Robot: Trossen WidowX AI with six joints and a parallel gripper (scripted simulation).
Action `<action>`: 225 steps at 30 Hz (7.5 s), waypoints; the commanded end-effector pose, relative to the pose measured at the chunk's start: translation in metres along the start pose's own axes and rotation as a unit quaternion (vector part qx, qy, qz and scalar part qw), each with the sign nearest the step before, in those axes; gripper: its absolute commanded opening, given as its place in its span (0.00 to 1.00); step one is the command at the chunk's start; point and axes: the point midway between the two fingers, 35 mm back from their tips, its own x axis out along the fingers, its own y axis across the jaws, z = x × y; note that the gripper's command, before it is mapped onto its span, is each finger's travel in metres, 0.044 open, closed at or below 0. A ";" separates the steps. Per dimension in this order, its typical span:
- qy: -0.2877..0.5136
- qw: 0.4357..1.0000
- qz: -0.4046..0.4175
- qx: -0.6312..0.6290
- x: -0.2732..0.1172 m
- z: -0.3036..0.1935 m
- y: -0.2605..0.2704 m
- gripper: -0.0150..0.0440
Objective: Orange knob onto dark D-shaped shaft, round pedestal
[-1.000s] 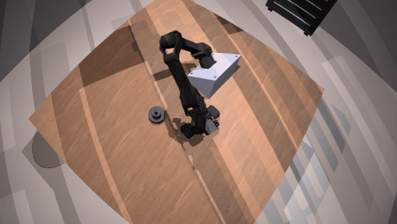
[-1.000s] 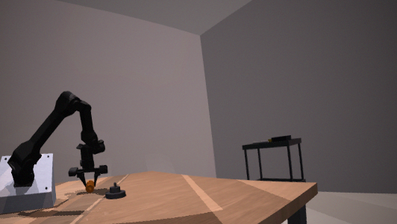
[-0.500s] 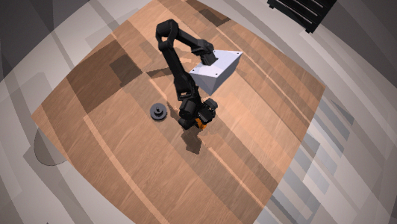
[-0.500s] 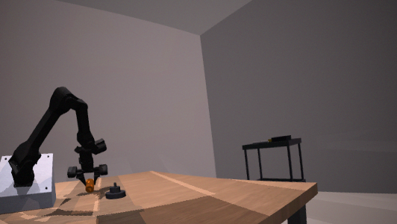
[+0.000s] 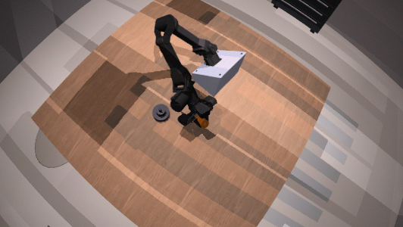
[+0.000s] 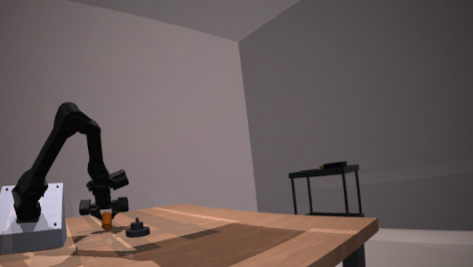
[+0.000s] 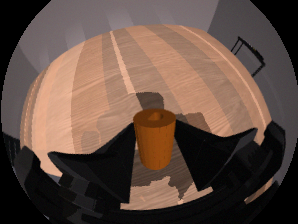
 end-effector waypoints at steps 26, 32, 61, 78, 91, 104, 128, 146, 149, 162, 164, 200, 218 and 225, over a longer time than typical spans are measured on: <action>-0.240 0.971 0.004 -0.002 -0.016 -0.029 0.002 0.56; -0.223 0.975 0.003 -0.002 -0.018 -0.029 0.002 0.56; -0.223 0.975 0.002 -0.003 -0.019 -0.031 0.002 0.69; -0.223 0.975 0.002 -0.003 -0.019 -0.031 0.002 1.00; -0.219 0.976 0.006 -0.001 -0.077 0.025 0.001 1.00; 0.282 0.958 0.052 0.024 -0.078 0.033 0.007 1.00; 0.357 0.911 -0.078 0.193 -0.093 0.043 0.000 1.00; 0.287 0.735 -0.226 0.571 -0.095 0.041 0.001 1.00; 0.287 0.735 -0.226 0.571 -0.095 0.041 0.001 1.00; 0.287 0.734 -0.227 0.571 -0.059 0.009 0.001 1.00; 0.288 0.734 -0.227 0.571 -0.058 0.007 0.001 1.00; 0.288 0.734 -0.228 0.571 -0.017 -0.029 -0.001 1.00; 0.288 0.734 -0.228 0.571 -0.008 -0.039 0.000 0.64; 0.288 0.734 -0.228 0.571 -0.008 -0.039 0.000 0.50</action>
